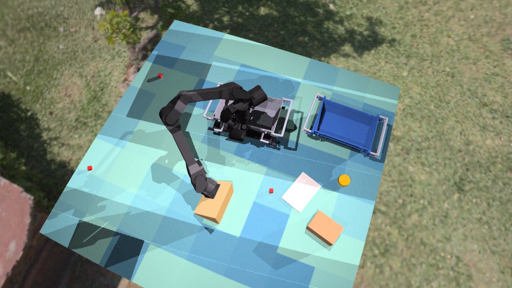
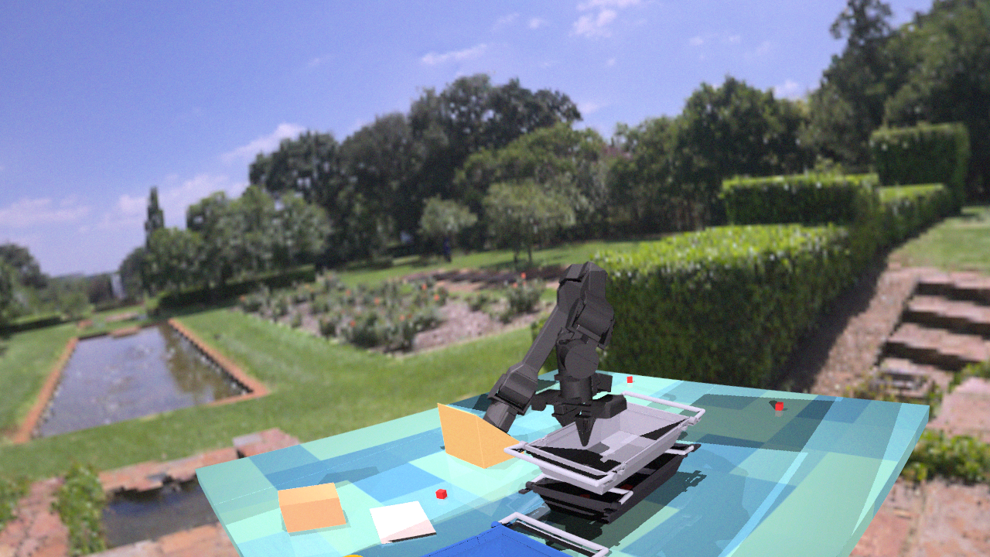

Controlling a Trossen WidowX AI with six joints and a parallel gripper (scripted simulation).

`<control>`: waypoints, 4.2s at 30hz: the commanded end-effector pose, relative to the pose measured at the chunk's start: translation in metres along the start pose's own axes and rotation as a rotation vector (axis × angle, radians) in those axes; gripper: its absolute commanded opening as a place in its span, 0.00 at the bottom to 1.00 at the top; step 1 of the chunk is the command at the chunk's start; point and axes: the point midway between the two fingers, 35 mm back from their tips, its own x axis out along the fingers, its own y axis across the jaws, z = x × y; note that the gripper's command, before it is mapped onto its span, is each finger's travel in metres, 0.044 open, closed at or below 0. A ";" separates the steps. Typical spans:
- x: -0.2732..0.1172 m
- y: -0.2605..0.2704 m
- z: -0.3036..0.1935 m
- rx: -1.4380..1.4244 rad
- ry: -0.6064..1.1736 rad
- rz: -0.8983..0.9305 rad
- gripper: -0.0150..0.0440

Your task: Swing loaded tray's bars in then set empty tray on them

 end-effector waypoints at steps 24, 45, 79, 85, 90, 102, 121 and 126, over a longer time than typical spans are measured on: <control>0.007 0.003 0.005 -0.012 -0.004 0.027 0.25; 0.007 0.003 0.005 -0.012 -0.004 0.027 0.25; 0.016 0.006 0.007 -0.012 -0.005 0.027 0.25; 0.016 0.006 0.007 -0.012 -0.005 0.027 0.25; 0.016 0.006 0.007 -0.012 -0.005 0.027 0.25; 0.016 0.006 0.007 -0.012 -0.005 0.027 0.25; 0.016 0.006 0.007 -0.012 -0.005 0.027 0.25; 0.016 0.006 0.007 -0.012 -0.005 0.027 0.25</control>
